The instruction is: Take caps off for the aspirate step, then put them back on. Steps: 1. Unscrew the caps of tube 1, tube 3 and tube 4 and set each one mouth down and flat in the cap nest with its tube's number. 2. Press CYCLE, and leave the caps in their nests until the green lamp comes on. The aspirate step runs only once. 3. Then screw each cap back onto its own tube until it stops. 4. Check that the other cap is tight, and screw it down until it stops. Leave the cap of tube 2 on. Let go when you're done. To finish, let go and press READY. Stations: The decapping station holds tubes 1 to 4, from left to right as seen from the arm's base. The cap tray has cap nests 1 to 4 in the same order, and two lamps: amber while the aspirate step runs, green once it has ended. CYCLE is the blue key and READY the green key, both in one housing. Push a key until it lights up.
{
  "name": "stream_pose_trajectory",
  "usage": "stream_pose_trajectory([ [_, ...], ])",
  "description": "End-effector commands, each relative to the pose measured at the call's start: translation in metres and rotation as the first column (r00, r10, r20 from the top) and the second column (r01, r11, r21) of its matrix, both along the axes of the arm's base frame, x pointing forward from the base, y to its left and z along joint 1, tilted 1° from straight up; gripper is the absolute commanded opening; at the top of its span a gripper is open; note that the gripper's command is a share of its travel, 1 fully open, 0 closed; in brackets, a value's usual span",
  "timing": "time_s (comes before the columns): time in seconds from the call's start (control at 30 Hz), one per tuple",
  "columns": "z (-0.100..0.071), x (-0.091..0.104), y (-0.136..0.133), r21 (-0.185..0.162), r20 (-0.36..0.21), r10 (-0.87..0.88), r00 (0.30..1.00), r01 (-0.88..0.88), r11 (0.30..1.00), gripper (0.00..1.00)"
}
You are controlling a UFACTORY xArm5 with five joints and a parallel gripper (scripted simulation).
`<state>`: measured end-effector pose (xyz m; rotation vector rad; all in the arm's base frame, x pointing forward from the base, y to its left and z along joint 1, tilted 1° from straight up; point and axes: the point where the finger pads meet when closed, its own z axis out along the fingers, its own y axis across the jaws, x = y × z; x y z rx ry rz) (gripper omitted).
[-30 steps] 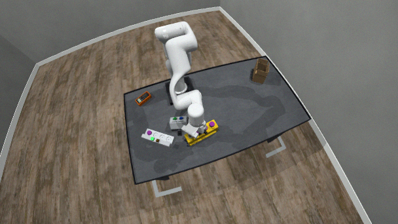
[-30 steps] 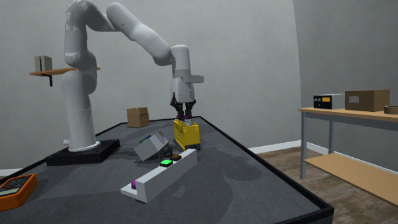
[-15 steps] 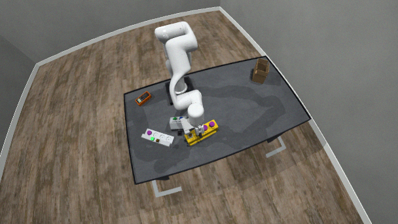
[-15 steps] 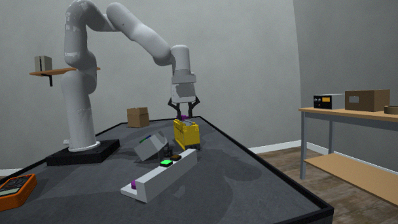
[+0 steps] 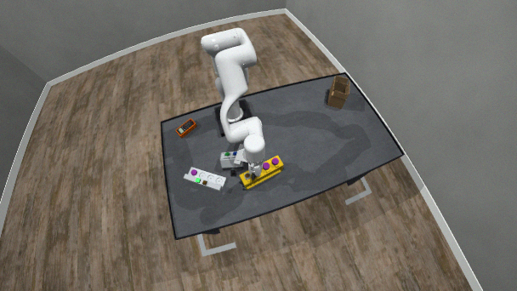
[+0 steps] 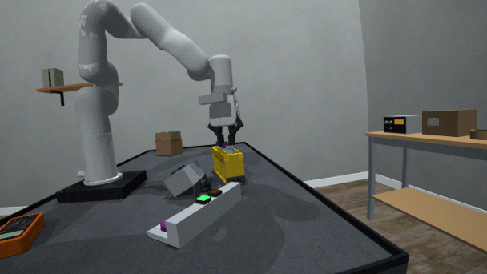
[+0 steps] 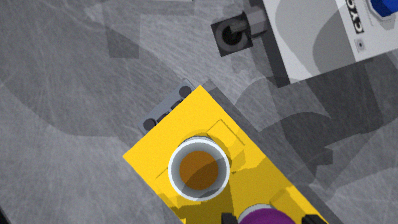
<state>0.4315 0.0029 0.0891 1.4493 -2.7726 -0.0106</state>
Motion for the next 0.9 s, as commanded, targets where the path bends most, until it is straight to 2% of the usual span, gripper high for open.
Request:
stream_pose_trajectory([
  [0.0, 0.0009, 0.0009, -0.0002, 0.005, 0.003, -0.035, 0.999, 0.035, 0.999, 0.0],
  [0.03, 0.0009, 0.0009, -0.0002, 0.005, 0.003, -0.035, 0.999, 0.035, 0.999, 0.46],
  [0.43, 0.0009, 0.0009, -0.0002, 0.005, 0.003, -0.035, 0.999, 0.035, 0.999, 0.46],
  [0.57, 0.0013, 0.0009, -0.0002, 0.008, 0.005, 0.267, 0.964, -0.267, 0.964, 0.46],
  [0.67, 0.0013, 0.0009, -0.0002, 0.009, 0.006, 0.387, 0.922, -0.387, 0.922, 0.46],
  [0.8, 0.0013, 0.0009, -0.0002, 0.01, 0.008, 0.561, 0.827, -0.561, 0.827, 0.46],
  [0.87, 0.0013, 0.0009, -0.0002, 0.01, 0.008, 0.561, 0.827, -0.561, 0.827, 0.46],
])
